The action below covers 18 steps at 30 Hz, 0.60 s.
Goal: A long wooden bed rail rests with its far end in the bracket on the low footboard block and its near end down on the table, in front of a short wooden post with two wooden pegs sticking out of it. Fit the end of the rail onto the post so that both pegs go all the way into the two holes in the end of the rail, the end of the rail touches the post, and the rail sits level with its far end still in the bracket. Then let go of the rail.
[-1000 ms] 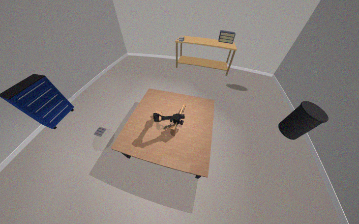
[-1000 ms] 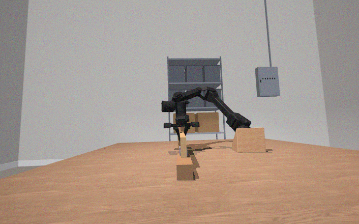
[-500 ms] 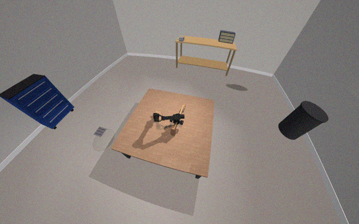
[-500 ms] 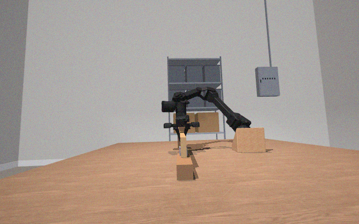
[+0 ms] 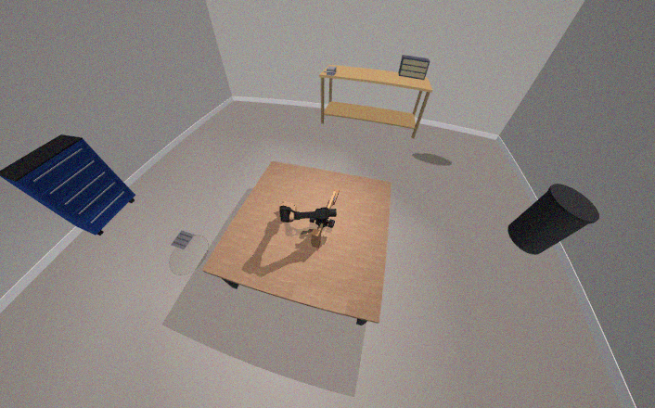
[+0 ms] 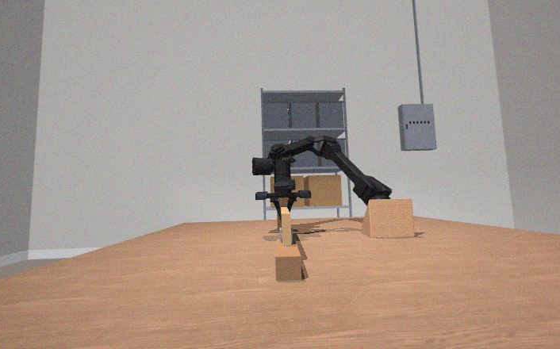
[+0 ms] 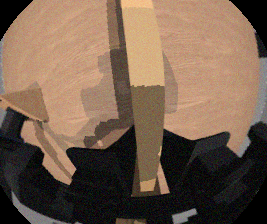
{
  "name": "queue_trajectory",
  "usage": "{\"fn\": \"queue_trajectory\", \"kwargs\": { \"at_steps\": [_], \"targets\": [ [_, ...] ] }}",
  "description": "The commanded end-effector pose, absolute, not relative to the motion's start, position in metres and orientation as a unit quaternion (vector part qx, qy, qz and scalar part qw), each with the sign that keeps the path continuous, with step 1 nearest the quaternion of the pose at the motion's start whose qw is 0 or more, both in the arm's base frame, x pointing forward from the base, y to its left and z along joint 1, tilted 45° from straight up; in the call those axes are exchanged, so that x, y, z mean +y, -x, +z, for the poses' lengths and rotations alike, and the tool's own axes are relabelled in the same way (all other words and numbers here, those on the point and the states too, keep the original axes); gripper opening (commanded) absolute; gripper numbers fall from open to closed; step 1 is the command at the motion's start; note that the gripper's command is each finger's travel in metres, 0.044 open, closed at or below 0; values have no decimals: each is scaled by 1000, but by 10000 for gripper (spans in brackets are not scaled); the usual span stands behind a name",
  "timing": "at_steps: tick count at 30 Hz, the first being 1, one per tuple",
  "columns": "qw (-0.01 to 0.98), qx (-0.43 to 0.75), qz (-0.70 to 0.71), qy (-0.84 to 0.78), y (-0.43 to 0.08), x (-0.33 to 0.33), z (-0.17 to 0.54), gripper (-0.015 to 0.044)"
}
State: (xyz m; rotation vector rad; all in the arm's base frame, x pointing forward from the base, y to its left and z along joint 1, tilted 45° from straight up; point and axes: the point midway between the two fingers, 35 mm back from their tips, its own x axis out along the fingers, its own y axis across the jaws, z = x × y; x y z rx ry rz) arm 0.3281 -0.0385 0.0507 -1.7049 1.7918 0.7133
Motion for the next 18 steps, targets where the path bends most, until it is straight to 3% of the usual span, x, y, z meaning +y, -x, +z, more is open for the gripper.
{"fn": "queue_trajectory", "kwargs": {
  "at_steps": [1, 18],
  "targets": [
    [280, 666, 266, 638, -328, -38, 53, 0],
    [280, 666, 266, 638, -329, -41, 58, 0]
  ]
}}
